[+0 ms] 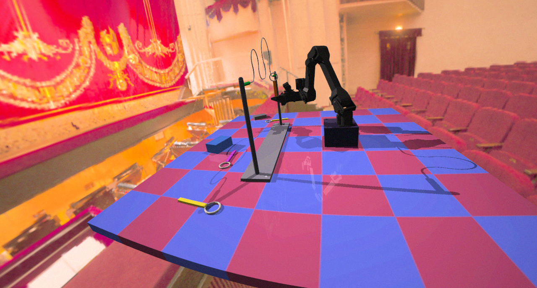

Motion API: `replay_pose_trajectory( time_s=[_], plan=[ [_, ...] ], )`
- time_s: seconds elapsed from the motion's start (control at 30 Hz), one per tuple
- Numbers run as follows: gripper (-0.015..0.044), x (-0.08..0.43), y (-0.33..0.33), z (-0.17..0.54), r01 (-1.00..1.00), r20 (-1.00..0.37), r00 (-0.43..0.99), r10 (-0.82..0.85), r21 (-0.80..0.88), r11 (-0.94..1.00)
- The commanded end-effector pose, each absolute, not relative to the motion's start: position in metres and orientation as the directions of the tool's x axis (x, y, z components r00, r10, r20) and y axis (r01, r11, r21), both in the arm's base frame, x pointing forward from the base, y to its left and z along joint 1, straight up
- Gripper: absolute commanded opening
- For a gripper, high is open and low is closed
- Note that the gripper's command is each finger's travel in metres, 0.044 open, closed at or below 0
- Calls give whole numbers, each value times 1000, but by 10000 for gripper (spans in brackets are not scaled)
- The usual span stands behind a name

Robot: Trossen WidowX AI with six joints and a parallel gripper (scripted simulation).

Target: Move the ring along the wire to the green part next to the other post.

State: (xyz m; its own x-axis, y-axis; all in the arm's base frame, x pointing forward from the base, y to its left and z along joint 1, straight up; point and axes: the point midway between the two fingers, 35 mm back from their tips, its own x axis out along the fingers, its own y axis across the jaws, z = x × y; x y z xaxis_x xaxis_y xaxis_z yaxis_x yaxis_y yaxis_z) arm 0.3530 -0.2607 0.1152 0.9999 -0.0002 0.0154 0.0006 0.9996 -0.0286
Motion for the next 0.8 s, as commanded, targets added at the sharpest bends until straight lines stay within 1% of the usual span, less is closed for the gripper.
replay_pose_trajectory(
  time_s=[0.0,0.77],
  plan=[
    [-150,353,-261,121,8,18,1000,-7,-25,1000],
    [-150,353,-254,121,8,18,1000,-7,-24,1000]
  ],
)
